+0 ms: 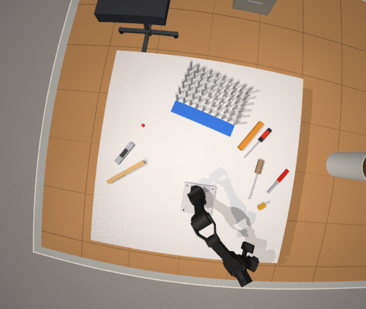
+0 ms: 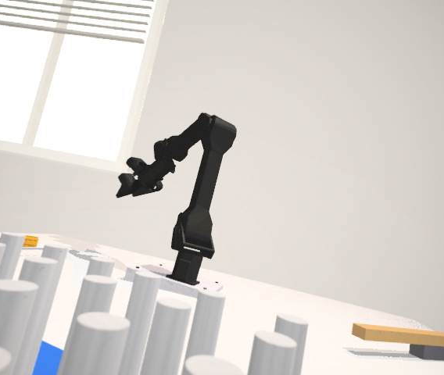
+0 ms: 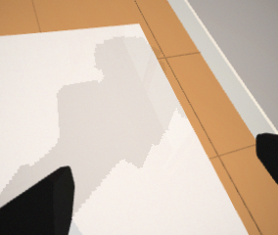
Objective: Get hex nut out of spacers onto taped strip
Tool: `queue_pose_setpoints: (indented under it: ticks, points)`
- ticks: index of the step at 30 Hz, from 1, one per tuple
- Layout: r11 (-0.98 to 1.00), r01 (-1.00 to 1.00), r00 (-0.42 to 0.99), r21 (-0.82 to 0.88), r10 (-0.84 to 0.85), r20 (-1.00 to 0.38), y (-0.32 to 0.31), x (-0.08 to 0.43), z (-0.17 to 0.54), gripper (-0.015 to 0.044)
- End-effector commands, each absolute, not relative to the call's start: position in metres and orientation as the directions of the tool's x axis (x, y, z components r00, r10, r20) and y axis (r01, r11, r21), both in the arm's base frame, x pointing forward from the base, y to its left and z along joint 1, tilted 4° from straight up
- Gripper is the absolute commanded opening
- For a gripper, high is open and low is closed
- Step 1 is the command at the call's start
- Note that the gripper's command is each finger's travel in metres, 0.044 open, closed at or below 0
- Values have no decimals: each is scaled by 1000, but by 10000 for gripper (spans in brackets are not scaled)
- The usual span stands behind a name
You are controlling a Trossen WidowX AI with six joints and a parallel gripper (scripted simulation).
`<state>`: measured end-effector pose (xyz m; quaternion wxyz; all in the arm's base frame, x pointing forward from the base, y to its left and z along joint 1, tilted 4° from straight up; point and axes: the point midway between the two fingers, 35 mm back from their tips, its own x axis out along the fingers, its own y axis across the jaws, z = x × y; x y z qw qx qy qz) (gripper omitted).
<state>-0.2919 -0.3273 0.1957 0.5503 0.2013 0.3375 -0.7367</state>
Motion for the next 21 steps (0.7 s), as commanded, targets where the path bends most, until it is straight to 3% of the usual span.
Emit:
queue_pose_setpoints:
  ticks: [1, 12, 21]
  points:
    - [-160, 947, -311, -278, -675, -669, -329, -290, 195, 426]
    - [150, 942, -93, -301, -743, -663, -415, -128, 183, 440]
    - [394, 869, 125, -298, -758, -640, -432, 29, 172, 440]
